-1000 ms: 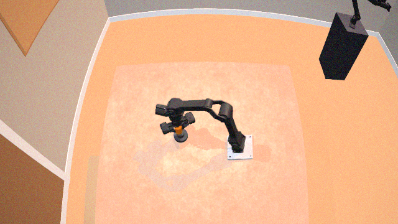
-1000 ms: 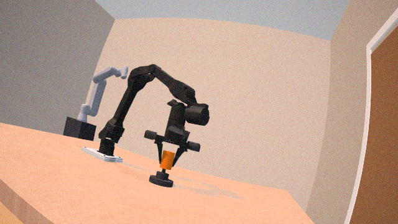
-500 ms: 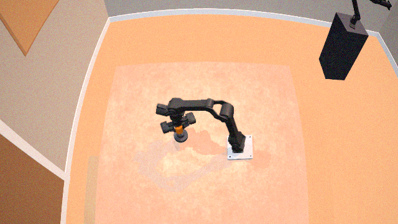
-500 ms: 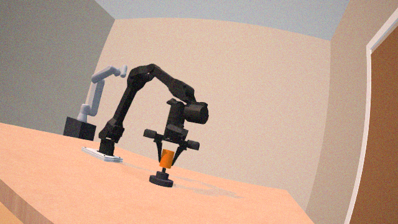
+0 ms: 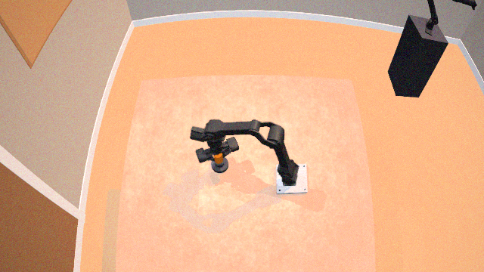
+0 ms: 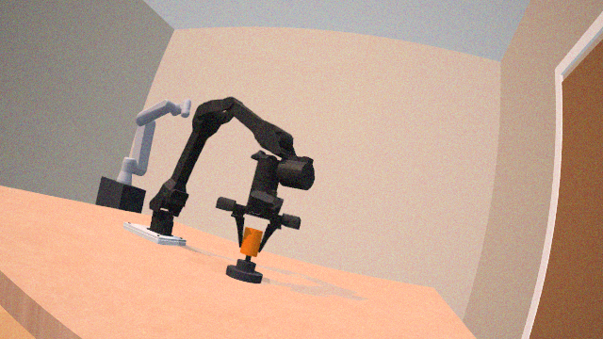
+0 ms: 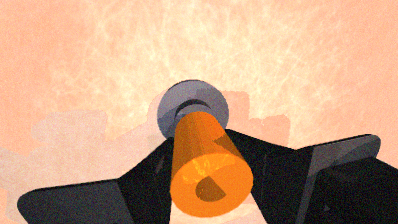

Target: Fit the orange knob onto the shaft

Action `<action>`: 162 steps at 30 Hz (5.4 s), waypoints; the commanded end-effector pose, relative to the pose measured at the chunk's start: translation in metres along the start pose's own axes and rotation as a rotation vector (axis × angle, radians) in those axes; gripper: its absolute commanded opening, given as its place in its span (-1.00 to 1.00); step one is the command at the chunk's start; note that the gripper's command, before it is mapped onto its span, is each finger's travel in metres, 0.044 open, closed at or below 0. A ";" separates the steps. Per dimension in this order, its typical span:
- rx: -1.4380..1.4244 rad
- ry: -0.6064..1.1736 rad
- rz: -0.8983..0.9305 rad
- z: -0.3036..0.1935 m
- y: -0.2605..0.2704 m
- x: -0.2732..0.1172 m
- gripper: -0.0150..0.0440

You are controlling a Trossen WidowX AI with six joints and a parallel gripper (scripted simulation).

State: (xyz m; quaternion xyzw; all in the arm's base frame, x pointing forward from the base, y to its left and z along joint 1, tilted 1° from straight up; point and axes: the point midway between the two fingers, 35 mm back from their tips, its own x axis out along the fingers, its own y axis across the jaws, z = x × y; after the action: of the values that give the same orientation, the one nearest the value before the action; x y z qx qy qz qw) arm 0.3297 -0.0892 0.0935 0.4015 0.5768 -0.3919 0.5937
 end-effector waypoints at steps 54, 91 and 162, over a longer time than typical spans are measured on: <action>0.058 0.000 0.001 0.003 0.004 -0.005 -0.49; 0.110 0.000 0.000 -0.001 -0.001 0.000 -0.49; 0.118 -0.004 0.003 -0.001 -0.001 0.016 -0.22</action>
State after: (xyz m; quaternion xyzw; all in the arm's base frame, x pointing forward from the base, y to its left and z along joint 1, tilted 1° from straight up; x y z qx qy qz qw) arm 0.3293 -0.0890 0.0776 0.4346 0.5520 -0.4240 0.5715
